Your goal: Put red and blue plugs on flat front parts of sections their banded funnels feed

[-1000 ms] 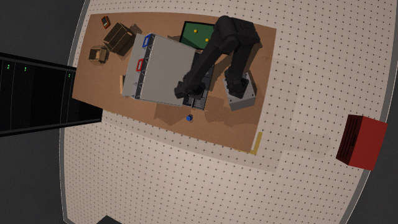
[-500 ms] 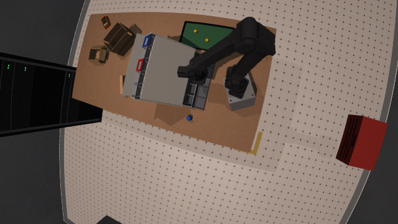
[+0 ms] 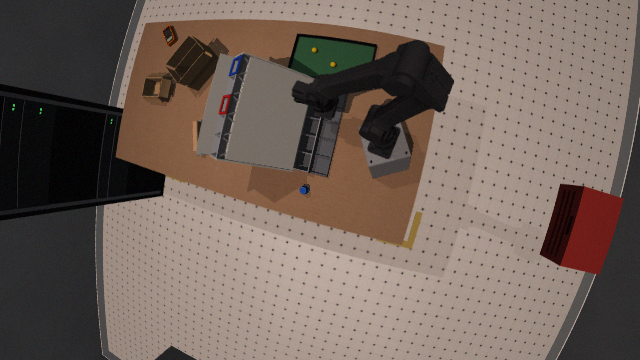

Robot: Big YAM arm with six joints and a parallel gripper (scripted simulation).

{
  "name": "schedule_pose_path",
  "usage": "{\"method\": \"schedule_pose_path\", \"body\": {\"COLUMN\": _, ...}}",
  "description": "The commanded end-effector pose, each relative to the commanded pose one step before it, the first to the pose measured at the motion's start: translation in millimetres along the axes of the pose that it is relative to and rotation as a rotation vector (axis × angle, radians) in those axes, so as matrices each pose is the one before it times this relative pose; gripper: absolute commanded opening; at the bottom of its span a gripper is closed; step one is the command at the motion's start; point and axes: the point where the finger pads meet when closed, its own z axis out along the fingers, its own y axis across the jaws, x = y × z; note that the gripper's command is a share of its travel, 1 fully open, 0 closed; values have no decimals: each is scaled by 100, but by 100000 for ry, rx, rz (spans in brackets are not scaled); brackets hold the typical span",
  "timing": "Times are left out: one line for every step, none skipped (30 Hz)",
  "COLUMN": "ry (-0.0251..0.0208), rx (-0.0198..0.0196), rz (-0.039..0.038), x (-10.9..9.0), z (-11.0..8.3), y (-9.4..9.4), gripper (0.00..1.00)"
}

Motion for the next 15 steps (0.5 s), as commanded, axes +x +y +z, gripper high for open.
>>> {"method": "schedule_pose_path", "body": {"ry": -2956, "rx": -204, "rz": -5599, "x": -1968, "z": -1048, "y": -2024, "gripper": 0}}
{"method": "schedule_pose_path", "body": {"ry": 0, "rx": 0, "rz": 0, "x": 0, "z": 0, "y": 0, "gripper": 0}}
{"method": "schedule_pose_path", "body": {"ry": 0, "rx": 0, "rz": 0, "x": 0, "z": 0, "y": 0, "gripper": 0}}
{"method": "schedule_pose_path", "body": {"ry": -132, "rx": 90, "rz": 18, "x": -10, "z": -30, "y": -441, "gripper": 0}}
{"method": "schedule_pose_path", "body": {"ry": -134, "rx": 100, "rz": 16, "x": -4, "z": -31, "y": -428, "gripper": 0}}
{"method": "schedule_pose_path", "body": {"ry": 98, "rx": 16, "rz": -28, "x": 15, "z": 30, "y": -394, "gripper": 0}}
{"method": "schedule_pose_path", "body": {"ry": 43, "rx": 36, "rz": -18, "x": 9, "z": 28, "y": -384, "gripper": 0}}
{"method": "schedule_pose_path", "body": {"ry": 115, "rx": 6, "rz": -32, "x": 20, "z": 45, "y": -362, "gripper": 0}}
{"method": "schedule_pose_path", "body": {"ry": 264, "rx": -61, "rz": -58, "x": 36, "z": 81, "y": -333, "gripper": 0}}
{"method": "schedule_pose_path", "body": {"ry": 248, "rx": -61, "rz": -55, "x": 38, "z": 78, "y": -317, "gripper": 0}}
{"method": "schedule_pose_path", "body": {"ry": 289, "rx": -86, "rz": -61, "x": 45, "z": 88, "y": -296, "gripper": 0}}
{"method": "schedule_pose_path", "body": {"ry": 319, "rx": -113, "rz": -64, "x": 44, "z": 95, "y": -277, "gripper": 0}}
{"method": "schedule_pose_path", "body": {"ry": -60, "rx": 48, "rz": 7, "x": -7, "z": 3, "y": -300, "gripper": 0}}
{"method": "schedule_pose_path", "body": {"ry": -57, "rx": 48, "rz": 6, "x": -3, "z": 3, "y": -282, "gripper": 0}}
{"method": "schedule_pose_path", "body": {"ry": -46, "rx": 41, "rz": 5, "x": -6, "z": 3, "y": -265, "gripper": 0}}
